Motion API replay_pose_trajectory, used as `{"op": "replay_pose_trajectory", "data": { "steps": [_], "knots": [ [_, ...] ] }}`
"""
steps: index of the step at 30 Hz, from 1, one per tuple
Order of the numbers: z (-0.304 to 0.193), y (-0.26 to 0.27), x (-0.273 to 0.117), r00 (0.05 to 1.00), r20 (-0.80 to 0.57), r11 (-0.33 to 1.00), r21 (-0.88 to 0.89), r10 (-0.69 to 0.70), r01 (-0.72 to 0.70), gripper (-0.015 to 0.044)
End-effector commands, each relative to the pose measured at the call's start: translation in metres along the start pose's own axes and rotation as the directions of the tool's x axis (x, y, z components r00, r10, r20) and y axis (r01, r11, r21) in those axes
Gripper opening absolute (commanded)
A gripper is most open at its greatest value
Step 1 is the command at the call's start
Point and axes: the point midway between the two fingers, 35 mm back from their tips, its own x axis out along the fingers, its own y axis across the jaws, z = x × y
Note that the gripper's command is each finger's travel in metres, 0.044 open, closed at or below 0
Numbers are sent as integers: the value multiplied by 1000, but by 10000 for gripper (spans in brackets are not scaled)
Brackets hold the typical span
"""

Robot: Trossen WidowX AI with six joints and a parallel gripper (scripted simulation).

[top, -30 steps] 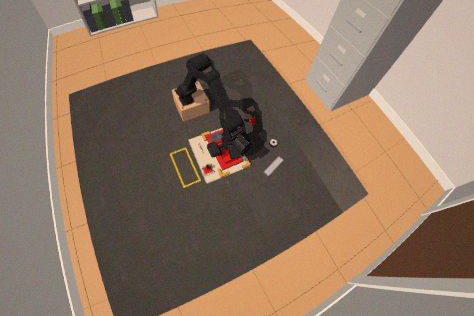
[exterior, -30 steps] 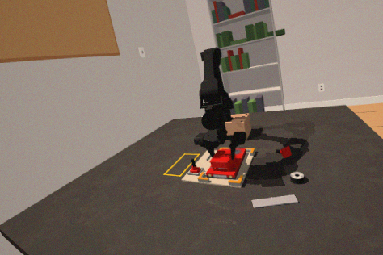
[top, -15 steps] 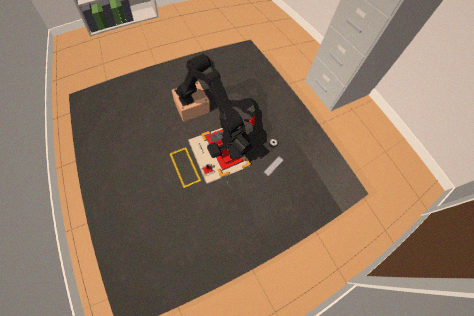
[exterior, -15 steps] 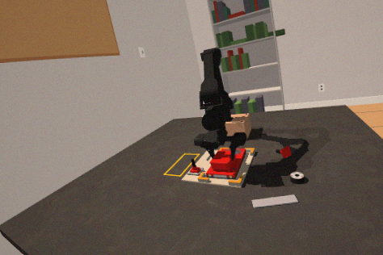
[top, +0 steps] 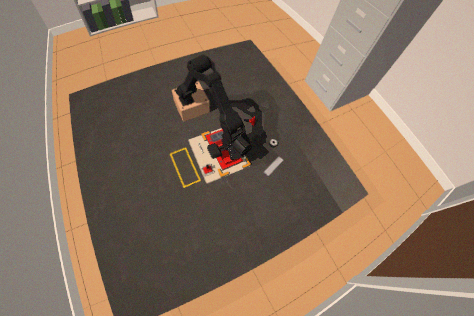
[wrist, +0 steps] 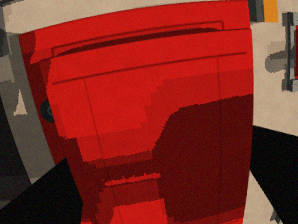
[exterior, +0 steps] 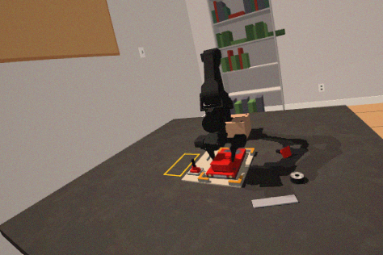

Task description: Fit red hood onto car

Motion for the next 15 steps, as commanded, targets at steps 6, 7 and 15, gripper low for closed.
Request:
{"op": "replay_pose_trajectory", "data": {
  "steps": [6,7,15],
  "knots": [
    [0,0,2,1000,0,1000,-2,1,-1,0],
    [0,0,2,1000,0,1000,-1,1,-1,0],
    [0,0,2,1000,-1,1000,0,0,0,157]
  ]
}}
